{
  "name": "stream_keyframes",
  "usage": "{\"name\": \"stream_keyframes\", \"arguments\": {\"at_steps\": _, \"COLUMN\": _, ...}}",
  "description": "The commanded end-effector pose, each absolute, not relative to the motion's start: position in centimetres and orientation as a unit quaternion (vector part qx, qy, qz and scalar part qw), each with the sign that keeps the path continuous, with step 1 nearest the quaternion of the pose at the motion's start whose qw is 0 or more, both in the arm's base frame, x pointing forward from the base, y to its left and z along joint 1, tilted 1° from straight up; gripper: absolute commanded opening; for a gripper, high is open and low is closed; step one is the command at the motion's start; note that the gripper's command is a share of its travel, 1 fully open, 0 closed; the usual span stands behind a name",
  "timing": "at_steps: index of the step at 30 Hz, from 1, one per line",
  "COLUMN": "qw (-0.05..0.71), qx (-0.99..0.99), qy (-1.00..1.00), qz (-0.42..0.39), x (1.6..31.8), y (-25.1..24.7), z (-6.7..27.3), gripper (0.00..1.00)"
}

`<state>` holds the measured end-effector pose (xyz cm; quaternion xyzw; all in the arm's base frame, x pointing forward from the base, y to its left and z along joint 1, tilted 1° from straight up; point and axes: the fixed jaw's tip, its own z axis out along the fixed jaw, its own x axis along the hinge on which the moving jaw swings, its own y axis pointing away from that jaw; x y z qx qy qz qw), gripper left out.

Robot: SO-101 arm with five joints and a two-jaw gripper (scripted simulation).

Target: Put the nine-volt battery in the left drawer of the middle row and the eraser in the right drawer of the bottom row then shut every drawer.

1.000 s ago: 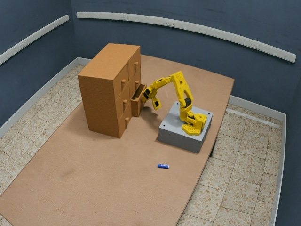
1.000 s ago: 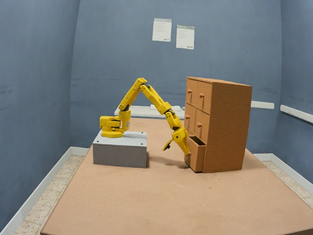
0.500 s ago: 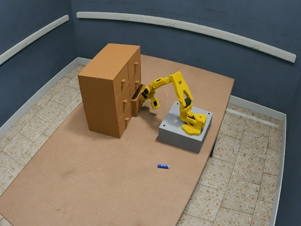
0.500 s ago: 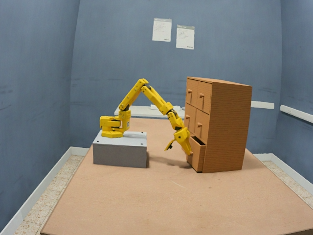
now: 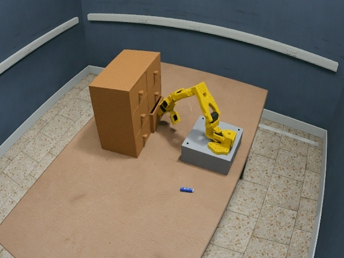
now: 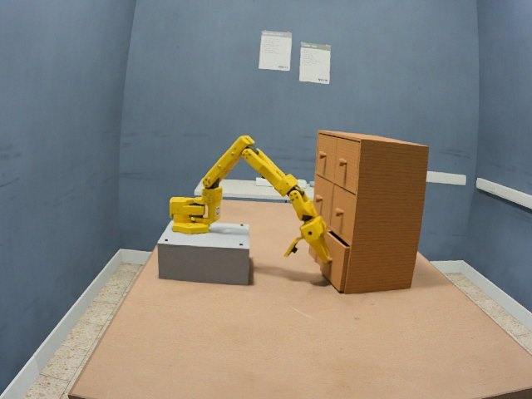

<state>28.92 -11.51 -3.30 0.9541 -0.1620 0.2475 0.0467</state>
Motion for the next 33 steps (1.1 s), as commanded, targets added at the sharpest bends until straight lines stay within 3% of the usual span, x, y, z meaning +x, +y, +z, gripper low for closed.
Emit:
{"name": "stream_keyframes", "arguments": {"at_steps": 1, "qw": 0.044, "qx": 0.955, "qy": -0.156, "qz": 0.25, "x": 29.55, "y": -11.18, "z": -3.43, "gripper": 0.0}}
{"name": "stream_keyframes", "arguments": {"at_steps": 33, "qw": 0.042, "qx": 0.956, "qy": -0.149, "qz": 0.25, "x": 30.53, "y": -11.05, "z": -3.44, "gripper": 0.0}}
